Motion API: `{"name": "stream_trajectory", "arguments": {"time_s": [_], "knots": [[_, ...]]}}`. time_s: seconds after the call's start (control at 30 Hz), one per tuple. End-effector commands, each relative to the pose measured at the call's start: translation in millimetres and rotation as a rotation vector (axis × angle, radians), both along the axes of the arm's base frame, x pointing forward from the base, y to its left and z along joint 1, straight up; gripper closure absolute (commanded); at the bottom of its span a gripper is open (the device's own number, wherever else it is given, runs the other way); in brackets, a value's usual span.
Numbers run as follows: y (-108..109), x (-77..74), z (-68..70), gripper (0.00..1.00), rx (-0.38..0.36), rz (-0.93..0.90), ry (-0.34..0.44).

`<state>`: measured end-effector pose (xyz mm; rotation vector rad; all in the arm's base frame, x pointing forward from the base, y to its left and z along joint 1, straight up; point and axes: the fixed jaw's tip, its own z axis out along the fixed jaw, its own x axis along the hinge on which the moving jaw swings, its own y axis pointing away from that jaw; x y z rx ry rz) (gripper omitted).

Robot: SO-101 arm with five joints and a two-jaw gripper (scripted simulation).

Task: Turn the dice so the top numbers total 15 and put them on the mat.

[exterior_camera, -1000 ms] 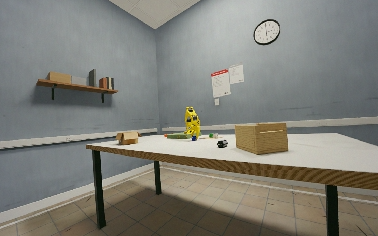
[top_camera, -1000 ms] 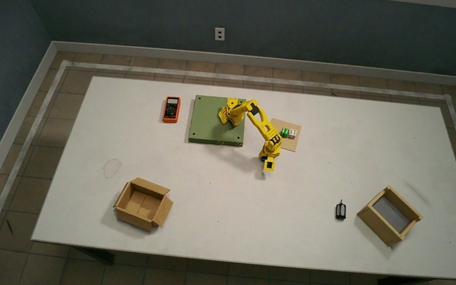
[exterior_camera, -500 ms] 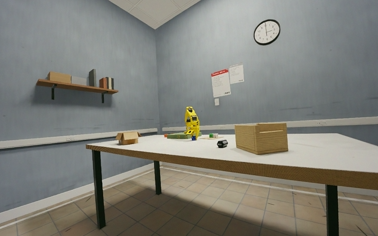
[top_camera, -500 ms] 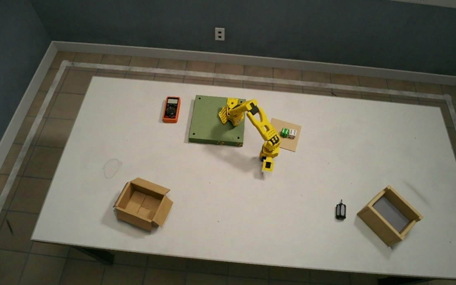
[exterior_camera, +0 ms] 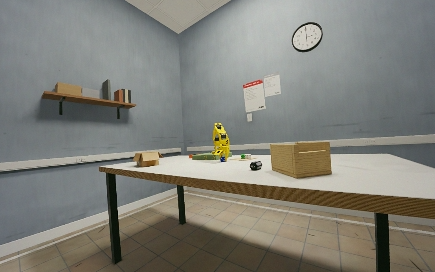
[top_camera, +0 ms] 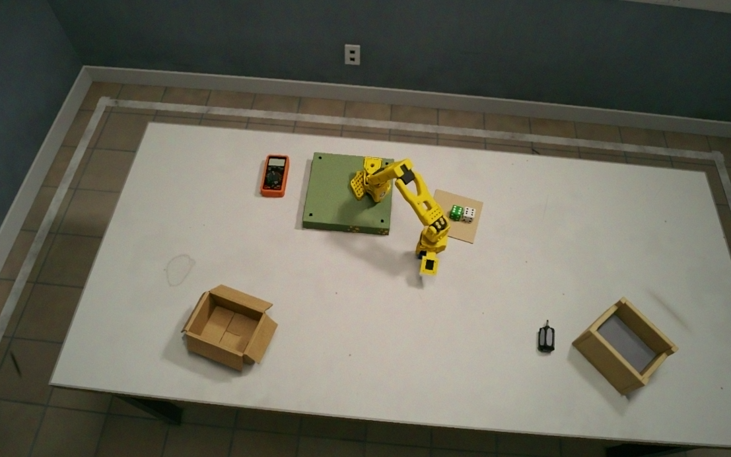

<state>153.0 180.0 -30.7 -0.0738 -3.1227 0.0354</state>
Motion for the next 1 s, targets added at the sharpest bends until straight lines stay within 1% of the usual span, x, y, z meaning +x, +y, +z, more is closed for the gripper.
{"name": "stream_trajectory", "arguments": {"time_s": [0.0,0.1,0.2,0.5,0.63,0.83,0.9,0.97], "knots": [[-1,2.8,3.7,0.91,0.015,-0.004,-0.012],[-1,2.8,3.7,0.97,0.015,-0.004,-0.012],[-1,2.8,3.7,1.00,0.015,-0.004,-0.012],[-1,3.0,5.5,1.00,0.015,-0.004,-0.012],[0,3.6,11.8,1.00,0.015,-0.004,-0.012],[0,4.5,28.7,1.00,0.015,-0.004,-0.012],[0,4.5,28.7,1.00,0.015,-0.004,-0.012],[0,4.5,35.0,1.00,0.015,-0.004,-0.012]]}}
